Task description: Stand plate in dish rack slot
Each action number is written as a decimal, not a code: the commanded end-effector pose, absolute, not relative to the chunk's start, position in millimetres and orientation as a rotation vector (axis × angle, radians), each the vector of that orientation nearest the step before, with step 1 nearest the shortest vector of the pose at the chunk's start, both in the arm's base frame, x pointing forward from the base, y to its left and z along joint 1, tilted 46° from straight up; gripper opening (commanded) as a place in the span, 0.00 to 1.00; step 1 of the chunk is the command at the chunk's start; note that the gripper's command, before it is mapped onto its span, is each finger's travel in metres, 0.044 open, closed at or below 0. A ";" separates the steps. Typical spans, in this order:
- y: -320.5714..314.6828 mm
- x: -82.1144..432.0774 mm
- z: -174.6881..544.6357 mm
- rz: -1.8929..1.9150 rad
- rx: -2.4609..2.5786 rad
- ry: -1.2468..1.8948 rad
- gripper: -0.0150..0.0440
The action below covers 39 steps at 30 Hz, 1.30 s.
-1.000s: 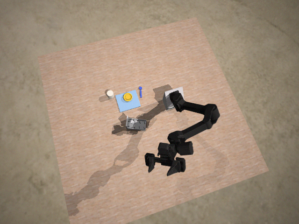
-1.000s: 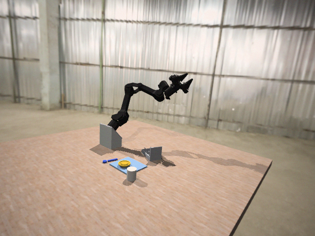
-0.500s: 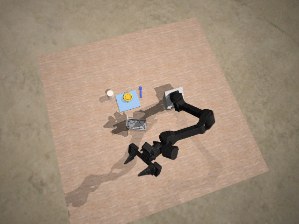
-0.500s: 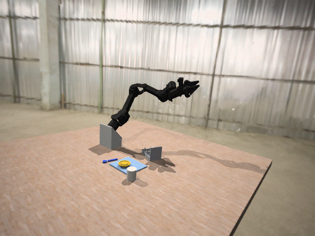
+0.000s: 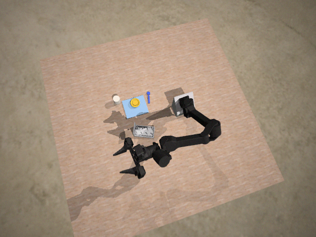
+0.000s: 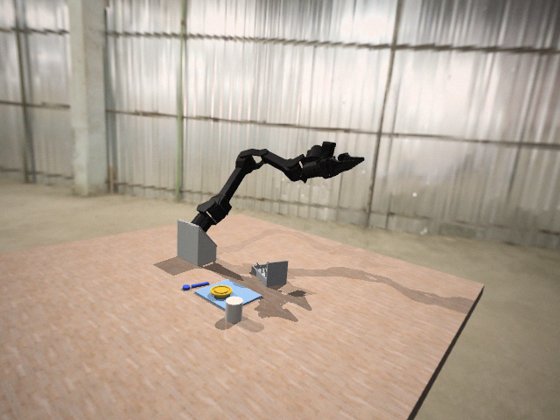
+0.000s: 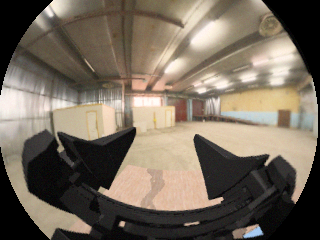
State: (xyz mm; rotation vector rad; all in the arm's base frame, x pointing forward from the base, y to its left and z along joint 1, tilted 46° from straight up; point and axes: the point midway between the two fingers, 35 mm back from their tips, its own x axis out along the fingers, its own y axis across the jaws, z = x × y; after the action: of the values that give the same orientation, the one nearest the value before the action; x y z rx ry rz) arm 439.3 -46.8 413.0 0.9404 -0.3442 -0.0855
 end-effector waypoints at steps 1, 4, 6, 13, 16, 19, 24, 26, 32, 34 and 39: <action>-51.8 447.9 402.2 -0.113 0.903 -0.298 0.93; -58.1 456.2 387.6 -0.144 0.854 -0.241 0.93; -63.7 462.7 374.8 -0.170 0.814 -0.190 0.93; -84.8 480.5 327.3 -0.244 0.678 -0.003 0.93; -94.5 485.6 305.6 -0.268 0.623 0.082 0.93; -104.2 489.0 283.8 -0.287 0.572 0.169 0.93; -120.9 490.9 245.8 -0.308 0.491 0.320 0.93; -127.6 490.2 230.4 -0.312 0.462 0.382 0.93; -146.6 483.3 184.6 -0.306 0.386 0.569 0.93; -152.7 479.2 169.0 -0.297 0.364 0.635 0.93; -166.1 465.8 132.1 -0.262 0.322 0.793 0.93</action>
State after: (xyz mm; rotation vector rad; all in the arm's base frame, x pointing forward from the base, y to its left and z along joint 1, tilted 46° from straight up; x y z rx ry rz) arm 472.9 -158.3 156.1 0.3453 0.6938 -0.2902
